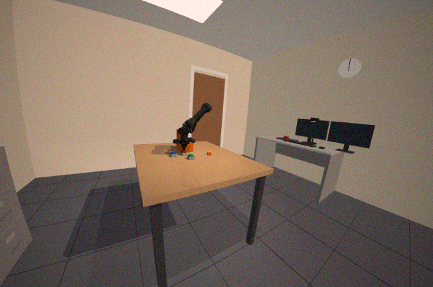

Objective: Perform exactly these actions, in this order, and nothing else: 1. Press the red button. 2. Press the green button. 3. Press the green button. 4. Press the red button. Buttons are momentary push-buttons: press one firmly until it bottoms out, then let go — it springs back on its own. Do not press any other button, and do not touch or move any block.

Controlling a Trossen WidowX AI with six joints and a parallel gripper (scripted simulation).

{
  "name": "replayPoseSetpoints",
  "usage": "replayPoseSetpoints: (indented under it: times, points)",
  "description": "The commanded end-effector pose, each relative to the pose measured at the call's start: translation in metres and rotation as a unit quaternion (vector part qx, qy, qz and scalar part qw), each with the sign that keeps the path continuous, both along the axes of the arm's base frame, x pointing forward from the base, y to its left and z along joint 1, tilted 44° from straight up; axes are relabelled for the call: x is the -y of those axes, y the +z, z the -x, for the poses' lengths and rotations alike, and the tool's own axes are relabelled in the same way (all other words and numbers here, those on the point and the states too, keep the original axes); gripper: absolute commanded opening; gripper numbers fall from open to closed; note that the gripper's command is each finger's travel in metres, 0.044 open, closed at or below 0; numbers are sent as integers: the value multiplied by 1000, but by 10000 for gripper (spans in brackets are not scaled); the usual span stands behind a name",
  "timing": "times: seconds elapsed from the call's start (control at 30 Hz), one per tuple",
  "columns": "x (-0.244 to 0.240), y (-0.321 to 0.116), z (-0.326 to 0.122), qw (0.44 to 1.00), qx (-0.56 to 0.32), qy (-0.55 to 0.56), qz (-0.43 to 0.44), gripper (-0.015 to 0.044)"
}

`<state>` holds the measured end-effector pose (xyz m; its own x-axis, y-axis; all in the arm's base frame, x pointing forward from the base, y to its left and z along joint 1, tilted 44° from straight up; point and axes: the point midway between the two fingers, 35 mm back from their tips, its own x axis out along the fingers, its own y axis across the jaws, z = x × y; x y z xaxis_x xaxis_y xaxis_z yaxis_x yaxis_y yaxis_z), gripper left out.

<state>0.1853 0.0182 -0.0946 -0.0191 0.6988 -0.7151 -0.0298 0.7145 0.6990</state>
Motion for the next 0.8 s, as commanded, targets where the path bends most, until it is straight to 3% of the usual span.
replayPoseSetpoints:
  times: [0.0, 0.17, 0.3, 0.47, 0.77]
  points:
    - [17, 15, -2, 1000, 4, -1, 3, 20]
    - [25, 23, -3, 1000, 4, -1, 4, 20]
    - [60, 59, -3, 1000, 4, -1, 4, 20]
    - [62, 61, -5, 1000, 4, -1, 5, 20]
    - [49, 74, -119, 1000, 8, -1, 4, 20]
